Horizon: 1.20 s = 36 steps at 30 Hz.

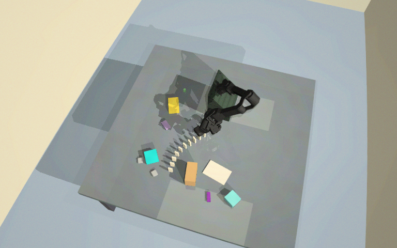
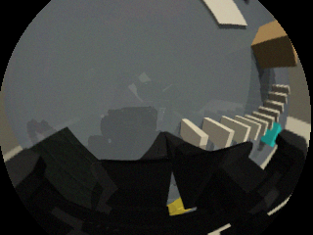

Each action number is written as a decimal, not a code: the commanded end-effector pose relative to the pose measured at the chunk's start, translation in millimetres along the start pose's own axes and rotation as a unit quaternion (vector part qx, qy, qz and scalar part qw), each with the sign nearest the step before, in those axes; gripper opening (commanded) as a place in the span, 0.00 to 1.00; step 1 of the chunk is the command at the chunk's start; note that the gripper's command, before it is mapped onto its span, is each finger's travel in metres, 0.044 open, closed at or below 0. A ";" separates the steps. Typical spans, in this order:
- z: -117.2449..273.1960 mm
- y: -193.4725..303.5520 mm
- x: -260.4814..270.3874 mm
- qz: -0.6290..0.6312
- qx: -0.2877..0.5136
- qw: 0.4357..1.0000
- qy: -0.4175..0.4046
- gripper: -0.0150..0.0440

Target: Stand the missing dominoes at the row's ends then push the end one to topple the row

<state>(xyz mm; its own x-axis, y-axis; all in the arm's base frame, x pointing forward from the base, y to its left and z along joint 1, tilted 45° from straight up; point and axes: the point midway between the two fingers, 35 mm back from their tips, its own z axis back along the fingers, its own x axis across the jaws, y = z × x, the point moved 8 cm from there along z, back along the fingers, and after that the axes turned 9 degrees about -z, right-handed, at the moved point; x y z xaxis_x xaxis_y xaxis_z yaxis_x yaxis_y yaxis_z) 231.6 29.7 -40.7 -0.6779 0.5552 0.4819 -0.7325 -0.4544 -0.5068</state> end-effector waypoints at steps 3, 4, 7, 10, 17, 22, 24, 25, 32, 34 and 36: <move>-1.2 -2.4 -9.1 0.000 -0.001 1.000 -0.002 0.25; -1.2 -2.8 -10.7 0.000 -0.001 1.000 -0.002 0.25; -1.3 -3.8 -15.6 0.000 -0.001 1.000 -0.002 0.25; -1.3 -4.7 -20.4 0.000 -0.001 1.000 -0.002 0.25; 0.2 -5.9 -25.6 -0.001 0.000 1.000 0.000 0.25; 16.6 -15.3 -30.3 -0.009 0.008 1.000 -0.007 0.25; 27.4 -17.5 -34.9 -0.010 0.009 1.000 -0.008 0.25; 33.8 -17.6 -38.0 -0.010 0.008 1.000 -0.008 0.25; 59.8 -8.9 -54.3 0.001 -0.001 1.000 0.000 0.25; 59.8 -8.9 -54.3 0.001 -0.001 1.000 0.000 0.25; 59.8 -8.9 -54.3 0.001 -0.001 1.000 0.000 0.25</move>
<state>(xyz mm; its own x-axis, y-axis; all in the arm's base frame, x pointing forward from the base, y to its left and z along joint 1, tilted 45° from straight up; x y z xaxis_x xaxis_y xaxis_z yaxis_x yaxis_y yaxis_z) 270.5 -37.8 -19.9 -0.6739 0.5572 0.4851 -0.7357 -0.4458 -0.5099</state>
